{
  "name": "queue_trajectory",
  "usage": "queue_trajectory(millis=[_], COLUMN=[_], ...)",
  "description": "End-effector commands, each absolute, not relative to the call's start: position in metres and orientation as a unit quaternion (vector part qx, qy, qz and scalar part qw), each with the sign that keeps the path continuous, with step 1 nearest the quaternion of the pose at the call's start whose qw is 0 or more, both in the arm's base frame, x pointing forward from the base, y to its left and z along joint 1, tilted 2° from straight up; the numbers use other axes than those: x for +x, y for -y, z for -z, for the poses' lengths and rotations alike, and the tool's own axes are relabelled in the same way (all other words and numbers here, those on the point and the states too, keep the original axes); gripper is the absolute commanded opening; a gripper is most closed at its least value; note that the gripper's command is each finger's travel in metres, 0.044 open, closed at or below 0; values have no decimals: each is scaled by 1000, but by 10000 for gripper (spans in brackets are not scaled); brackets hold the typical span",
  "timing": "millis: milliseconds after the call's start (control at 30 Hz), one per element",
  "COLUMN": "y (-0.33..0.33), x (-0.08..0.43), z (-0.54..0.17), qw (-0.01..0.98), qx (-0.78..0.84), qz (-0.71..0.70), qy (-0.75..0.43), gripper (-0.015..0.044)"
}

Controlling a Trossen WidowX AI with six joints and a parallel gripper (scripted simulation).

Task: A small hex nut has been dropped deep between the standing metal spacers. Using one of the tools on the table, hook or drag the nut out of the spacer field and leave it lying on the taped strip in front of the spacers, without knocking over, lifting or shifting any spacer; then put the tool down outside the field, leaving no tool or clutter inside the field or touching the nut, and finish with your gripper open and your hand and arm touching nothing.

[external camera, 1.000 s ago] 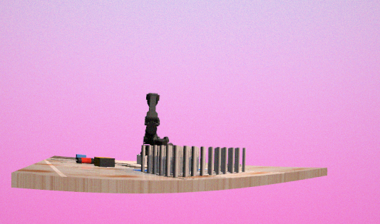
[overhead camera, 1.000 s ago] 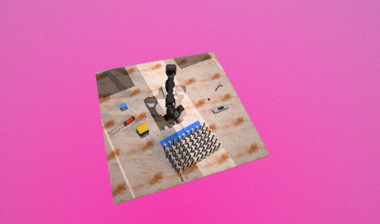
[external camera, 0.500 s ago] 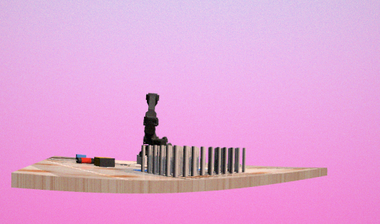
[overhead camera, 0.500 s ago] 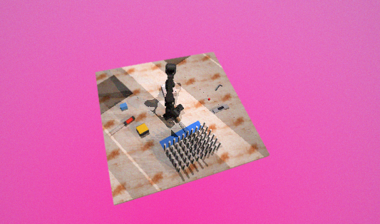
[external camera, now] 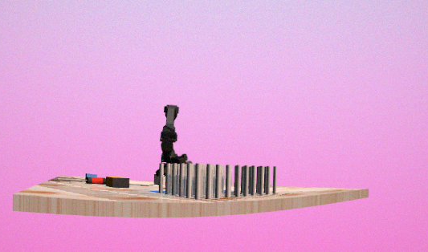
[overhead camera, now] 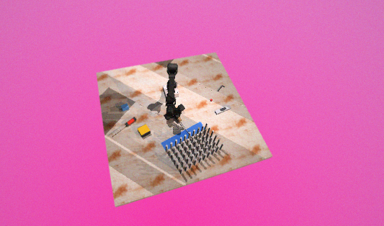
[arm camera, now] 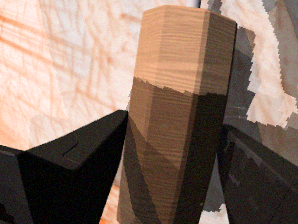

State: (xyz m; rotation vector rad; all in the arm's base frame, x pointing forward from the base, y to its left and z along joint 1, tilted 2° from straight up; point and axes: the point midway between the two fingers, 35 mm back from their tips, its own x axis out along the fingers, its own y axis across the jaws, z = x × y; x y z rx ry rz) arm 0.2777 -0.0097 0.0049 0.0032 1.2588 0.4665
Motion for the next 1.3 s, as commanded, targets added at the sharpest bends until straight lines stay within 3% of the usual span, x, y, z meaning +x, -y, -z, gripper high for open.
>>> queue_trajectory(millis=[0,1267], y=[10,14], x=[274,268], z=[-5,-23], qw=[783,783], qx=[2,2], qz=[-218,-217], qy=[-583,-583], gripper=[0,0])
